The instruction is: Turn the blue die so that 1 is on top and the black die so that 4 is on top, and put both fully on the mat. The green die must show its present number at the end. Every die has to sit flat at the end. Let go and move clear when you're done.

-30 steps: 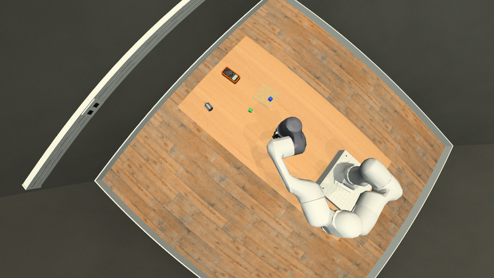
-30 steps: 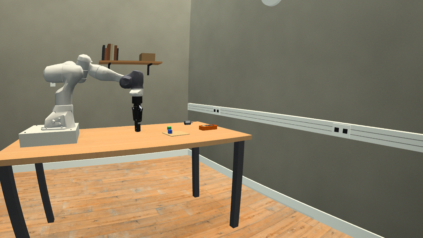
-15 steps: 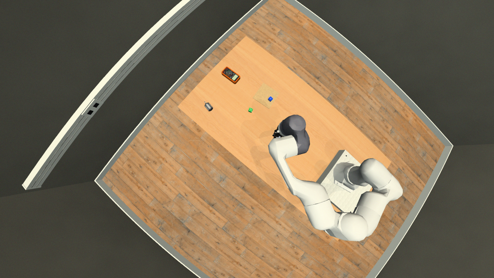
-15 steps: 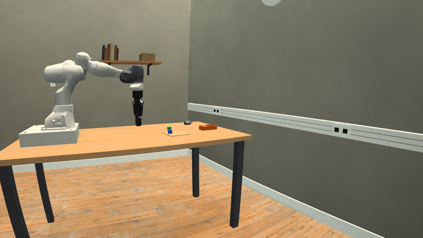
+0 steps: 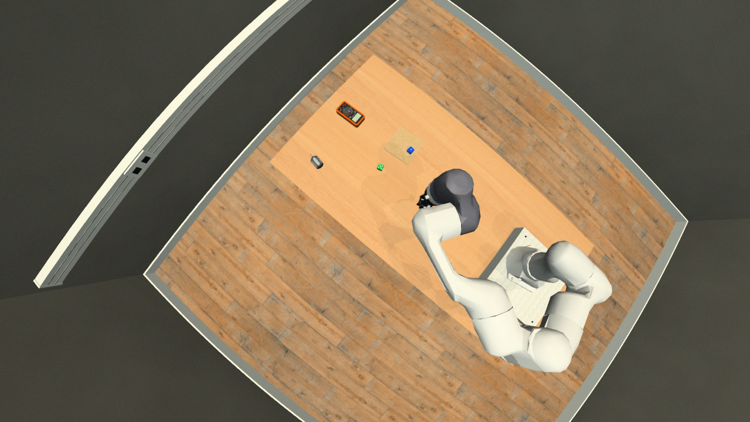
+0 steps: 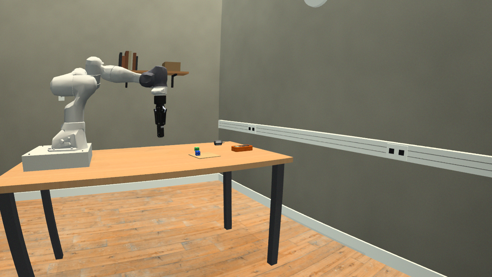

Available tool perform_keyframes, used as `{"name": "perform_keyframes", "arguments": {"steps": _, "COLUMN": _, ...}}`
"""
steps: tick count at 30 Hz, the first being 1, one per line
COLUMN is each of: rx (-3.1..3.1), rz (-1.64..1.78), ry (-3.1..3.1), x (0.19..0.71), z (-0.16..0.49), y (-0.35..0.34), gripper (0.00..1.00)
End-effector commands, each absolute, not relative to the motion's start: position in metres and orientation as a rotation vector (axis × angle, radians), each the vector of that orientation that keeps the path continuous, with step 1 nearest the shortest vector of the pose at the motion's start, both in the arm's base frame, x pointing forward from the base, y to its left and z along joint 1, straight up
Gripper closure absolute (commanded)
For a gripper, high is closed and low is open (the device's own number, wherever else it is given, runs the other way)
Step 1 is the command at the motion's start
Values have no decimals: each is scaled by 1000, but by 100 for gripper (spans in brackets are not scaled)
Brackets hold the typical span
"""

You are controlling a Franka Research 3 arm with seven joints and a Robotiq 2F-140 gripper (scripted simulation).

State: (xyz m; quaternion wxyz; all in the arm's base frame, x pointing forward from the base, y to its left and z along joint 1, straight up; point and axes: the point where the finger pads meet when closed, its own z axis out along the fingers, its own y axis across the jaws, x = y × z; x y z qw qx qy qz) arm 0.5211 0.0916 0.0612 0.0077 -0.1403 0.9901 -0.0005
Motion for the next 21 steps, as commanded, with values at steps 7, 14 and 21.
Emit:
{"name": "perform_keyframes", "arguments": {"steps": 7, "rx": -434, "rz": 2, "ry": 3109, "x": 517, "z": 62, "y": 93, "gripper": 79}}
{"name": "perform_keyframes", "arguments": {"steps": 14, "rx": -824, "rz": 1, "ry": 3030, "x": 520, "z": 54, "y": 97, "gripper": 79}}
{"name": "perform_keyframes", "arguments": {"steps": 21, "rx": -1004, "rz": 2, "ry": 2974, "x": 521, "z": 51, "y": 99, "gripper": 79}}
